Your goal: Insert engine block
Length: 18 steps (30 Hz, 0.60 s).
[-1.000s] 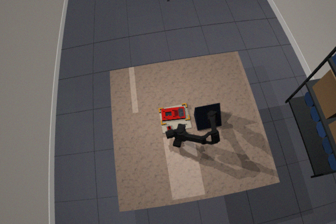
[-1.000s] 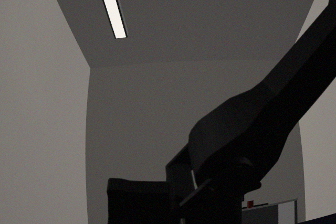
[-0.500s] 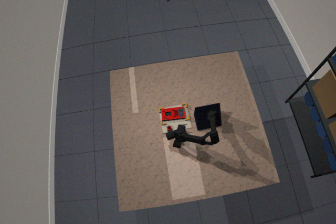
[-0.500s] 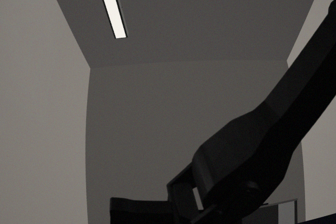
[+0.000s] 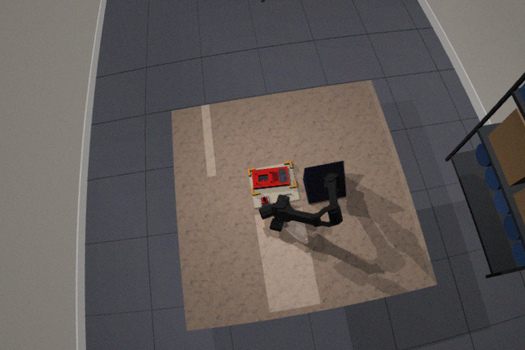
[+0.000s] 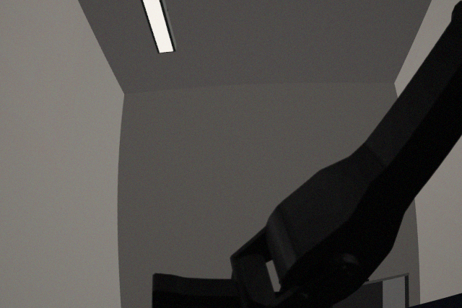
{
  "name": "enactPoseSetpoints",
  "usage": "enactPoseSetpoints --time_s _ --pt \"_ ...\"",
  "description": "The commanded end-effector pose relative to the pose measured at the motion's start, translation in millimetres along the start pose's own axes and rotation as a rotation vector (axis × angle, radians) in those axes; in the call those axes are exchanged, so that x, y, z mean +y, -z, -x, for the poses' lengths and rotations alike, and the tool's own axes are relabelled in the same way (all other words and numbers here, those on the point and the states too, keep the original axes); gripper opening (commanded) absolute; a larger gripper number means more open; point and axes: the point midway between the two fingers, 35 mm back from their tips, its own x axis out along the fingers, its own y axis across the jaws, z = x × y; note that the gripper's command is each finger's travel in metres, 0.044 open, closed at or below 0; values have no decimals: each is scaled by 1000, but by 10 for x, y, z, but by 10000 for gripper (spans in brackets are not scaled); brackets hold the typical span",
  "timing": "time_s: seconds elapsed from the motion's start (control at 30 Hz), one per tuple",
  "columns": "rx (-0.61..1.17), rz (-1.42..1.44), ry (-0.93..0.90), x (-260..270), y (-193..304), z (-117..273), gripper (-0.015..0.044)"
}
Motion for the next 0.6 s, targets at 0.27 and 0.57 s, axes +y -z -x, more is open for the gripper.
enactPoseSetpoints --time_s 0.27,0.57 --pt "0 1 0 1 0 1 341" --pt "0 1 0 1 0 1 440"
